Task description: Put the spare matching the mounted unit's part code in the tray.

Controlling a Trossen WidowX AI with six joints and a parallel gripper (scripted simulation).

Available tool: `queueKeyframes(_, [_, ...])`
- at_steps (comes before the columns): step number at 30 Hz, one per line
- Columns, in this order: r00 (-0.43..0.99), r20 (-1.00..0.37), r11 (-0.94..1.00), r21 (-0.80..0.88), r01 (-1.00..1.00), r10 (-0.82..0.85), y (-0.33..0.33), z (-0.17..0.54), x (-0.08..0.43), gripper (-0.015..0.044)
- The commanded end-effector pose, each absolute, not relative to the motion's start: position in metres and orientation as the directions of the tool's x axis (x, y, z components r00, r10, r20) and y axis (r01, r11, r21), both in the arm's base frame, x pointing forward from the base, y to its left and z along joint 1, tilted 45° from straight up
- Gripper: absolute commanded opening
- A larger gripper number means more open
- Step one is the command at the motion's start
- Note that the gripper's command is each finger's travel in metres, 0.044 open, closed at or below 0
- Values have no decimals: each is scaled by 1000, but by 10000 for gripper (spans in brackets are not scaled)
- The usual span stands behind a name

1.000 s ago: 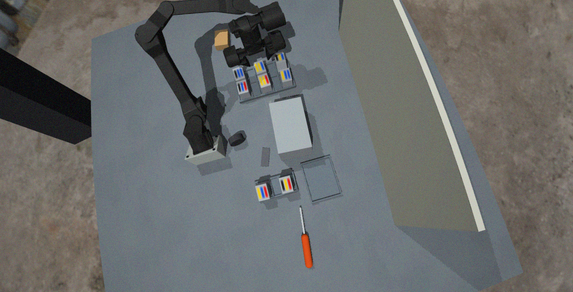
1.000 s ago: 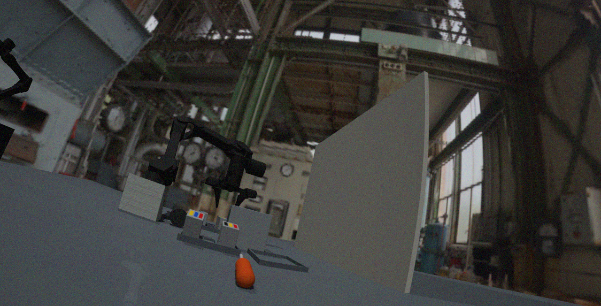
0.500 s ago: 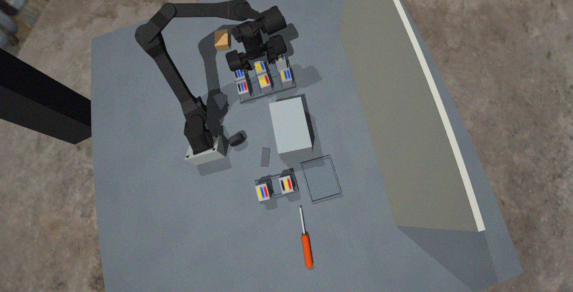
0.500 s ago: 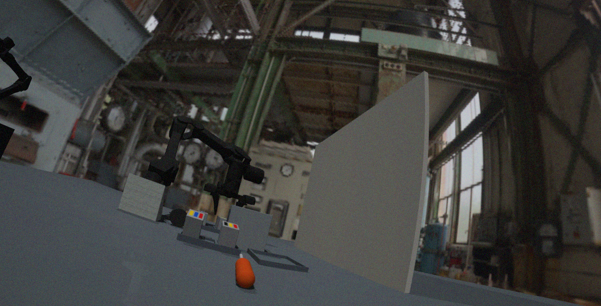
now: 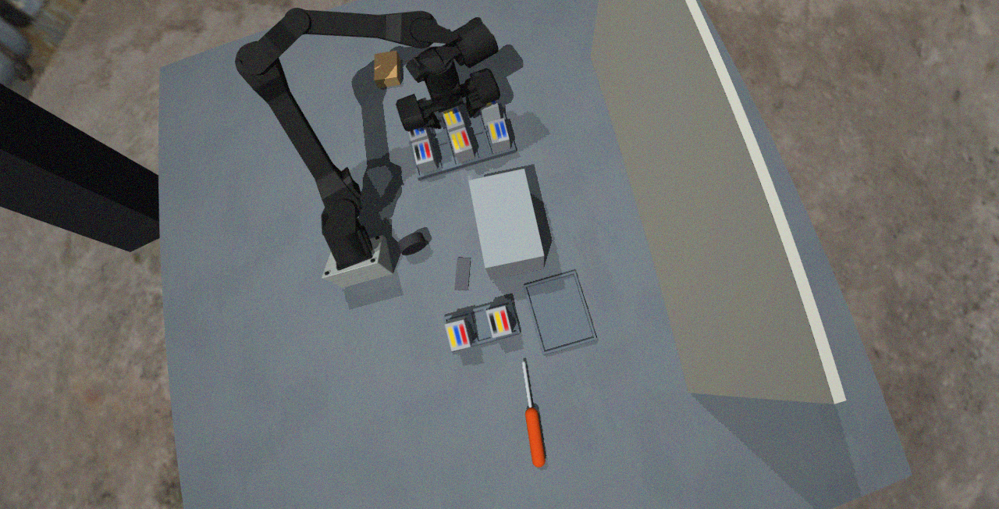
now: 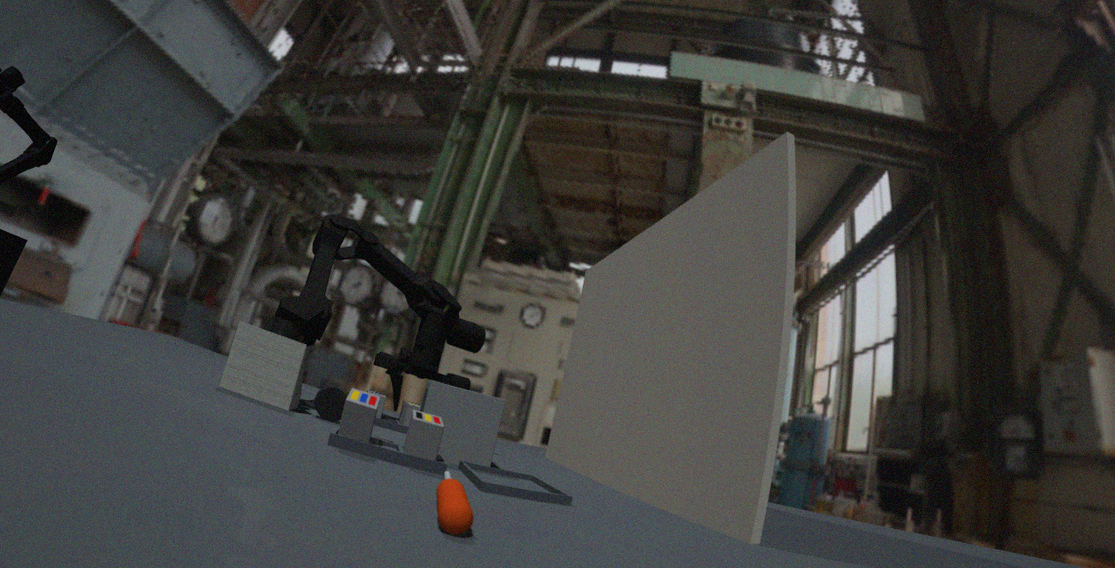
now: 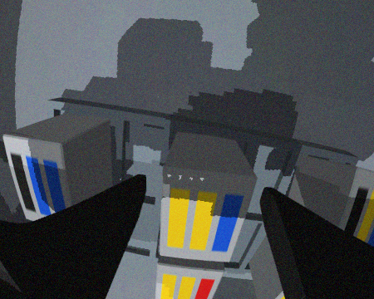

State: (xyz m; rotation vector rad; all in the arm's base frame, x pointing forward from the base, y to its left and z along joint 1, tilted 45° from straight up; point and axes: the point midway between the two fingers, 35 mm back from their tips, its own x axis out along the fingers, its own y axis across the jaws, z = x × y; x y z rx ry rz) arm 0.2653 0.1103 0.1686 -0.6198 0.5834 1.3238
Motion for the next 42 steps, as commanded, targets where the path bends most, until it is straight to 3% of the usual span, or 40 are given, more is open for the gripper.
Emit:
queueKeyframes(1, [156, -705, 141, -79, -987, 692, 114, 164, 266, 300])
queueKeyframes(10, [156, -703, 141, -79, -987, 694, 119, 160, 266, 300])
queueKeyframes(15, [152, -700, 134, -80, -988, 698, 119, 160, 265, 169])
queueKeyframes(22, [152, -700, 134, -80, -988, 698, 119, 160, 265, 122])
queueKeyframes(27, [152, -700, 134, -80, -988, 698, 119, 160, 265, 0])
queueKeyframes(42, [152, -707, 136, -79, -988, 690, 94, 183, 263, 0])
